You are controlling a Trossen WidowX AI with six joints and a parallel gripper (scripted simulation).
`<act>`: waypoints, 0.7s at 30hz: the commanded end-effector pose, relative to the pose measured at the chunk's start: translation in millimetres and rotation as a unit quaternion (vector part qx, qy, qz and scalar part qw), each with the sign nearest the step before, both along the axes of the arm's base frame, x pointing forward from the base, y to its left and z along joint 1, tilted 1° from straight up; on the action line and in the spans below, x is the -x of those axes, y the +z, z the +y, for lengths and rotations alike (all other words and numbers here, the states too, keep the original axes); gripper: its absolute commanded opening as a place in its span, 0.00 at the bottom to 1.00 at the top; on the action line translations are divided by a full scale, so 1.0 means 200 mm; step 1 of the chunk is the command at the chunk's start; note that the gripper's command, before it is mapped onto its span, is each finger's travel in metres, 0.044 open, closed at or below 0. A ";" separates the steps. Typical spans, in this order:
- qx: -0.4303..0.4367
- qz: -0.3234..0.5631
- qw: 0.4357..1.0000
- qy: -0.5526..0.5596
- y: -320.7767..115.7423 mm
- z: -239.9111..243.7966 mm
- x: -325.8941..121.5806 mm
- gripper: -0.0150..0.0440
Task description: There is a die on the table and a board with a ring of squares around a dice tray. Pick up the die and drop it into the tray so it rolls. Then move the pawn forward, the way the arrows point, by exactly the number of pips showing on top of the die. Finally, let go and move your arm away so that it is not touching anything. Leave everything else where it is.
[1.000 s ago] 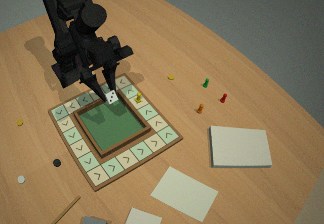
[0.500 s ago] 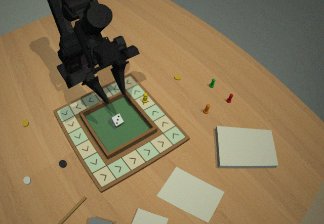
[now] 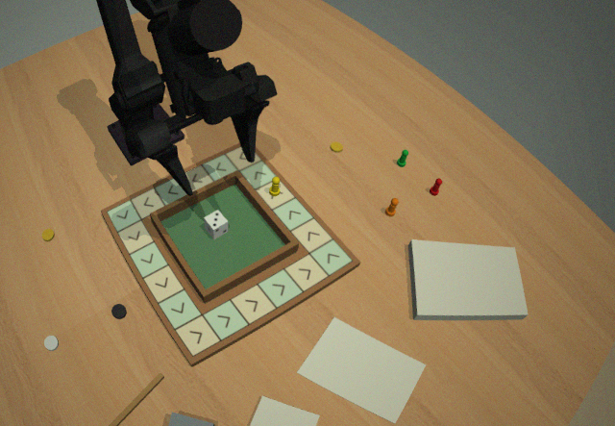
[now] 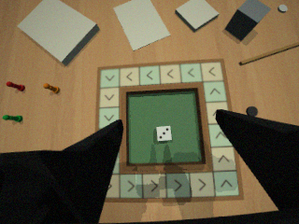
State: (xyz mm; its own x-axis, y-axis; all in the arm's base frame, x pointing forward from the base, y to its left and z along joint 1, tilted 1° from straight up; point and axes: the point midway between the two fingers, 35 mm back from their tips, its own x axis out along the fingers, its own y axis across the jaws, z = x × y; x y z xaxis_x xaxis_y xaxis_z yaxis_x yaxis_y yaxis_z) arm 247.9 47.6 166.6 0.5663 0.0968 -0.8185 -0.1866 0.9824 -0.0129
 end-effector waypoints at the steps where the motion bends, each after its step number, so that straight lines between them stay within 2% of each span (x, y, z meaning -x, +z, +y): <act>1: 0.016 0.091 0.996 -0.004 -0.04 0.00 -0.04 1.00; 8: 0.048 0.266 0.963 -0.007 -0.14 0.01 -0.08 1.00; 10: 0.051 0.282 0.958 -0.007 -0.15 0.01 -0.09 1.00; 11: 0.047 0.238 0.970 -0.005 -0.13 0.00 -0.08 1.00; 12: 0.047 0.238 0.970 -0.005 -0.13 0.00 -0.08 1.00; 15: 0.060 0.243 0.967 0.038 -0.16 0.10 -0.06 0.87; 21: 0.115 0.257 0.936 0.212 -0.27 0.47 0.06 0.60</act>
